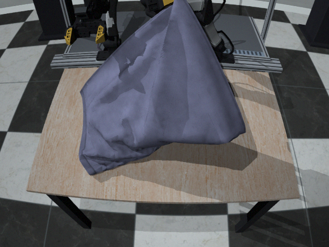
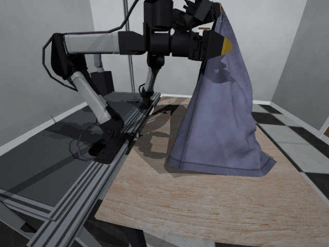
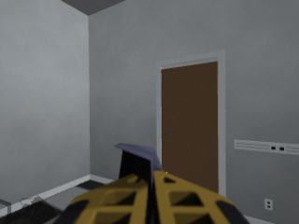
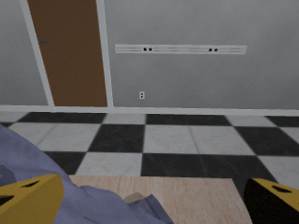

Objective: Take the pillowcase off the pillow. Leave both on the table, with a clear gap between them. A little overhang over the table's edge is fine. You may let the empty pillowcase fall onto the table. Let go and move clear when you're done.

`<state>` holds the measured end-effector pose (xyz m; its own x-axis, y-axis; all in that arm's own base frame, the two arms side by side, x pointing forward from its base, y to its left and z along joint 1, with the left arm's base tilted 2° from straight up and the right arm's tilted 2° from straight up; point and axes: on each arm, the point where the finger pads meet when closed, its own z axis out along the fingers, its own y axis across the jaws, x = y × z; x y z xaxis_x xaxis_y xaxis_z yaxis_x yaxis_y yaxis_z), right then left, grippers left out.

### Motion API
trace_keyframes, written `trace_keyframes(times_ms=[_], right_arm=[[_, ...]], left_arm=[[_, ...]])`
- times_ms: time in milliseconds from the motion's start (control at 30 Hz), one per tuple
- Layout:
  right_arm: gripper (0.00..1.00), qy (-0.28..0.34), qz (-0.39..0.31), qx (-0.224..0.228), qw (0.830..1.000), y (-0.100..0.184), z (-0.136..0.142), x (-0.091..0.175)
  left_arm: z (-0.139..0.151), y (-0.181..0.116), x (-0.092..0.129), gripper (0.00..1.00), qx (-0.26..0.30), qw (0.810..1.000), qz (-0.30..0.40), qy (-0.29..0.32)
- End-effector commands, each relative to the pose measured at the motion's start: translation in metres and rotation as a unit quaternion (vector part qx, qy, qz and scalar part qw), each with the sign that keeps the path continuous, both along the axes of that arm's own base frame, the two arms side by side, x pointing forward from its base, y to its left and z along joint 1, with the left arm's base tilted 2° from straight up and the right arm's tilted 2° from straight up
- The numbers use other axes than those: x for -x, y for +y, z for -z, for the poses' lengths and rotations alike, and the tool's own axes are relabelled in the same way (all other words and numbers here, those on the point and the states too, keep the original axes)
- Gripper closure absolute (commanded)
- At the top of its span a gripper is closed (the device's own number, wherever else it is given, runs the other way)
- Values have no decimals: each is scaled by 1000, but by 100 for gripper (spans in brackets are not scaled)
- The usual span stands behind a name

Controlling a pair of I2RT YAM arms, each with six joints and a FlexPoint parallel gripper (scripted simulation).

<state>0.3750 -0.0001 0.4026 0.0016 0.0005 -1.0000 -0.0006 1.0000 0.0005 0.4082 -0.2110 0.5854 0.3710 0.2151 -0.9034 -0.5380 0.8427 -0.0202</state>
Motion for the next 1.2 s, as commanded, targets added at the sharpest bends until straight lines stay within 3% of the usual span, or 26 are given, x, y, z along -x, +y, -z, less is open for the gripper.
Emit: trace_keyframes(times_ms=[0, 800, 1167], right_arm=[[0, -10, 5, 6, 1000, -2, -10, 0], [0, -10, 5, 6, 1000, -2, -10, 0], [0, -10, 5, 6, 1000, -2, -10, 0]], left_arm=[[-31, 11, 14, 100, 8, 999, 12, -48], [-51, 30, 31, 100, 28, 997, 12, -67], [-49, 28, 29, 100, 25, 998, 13, -64]])
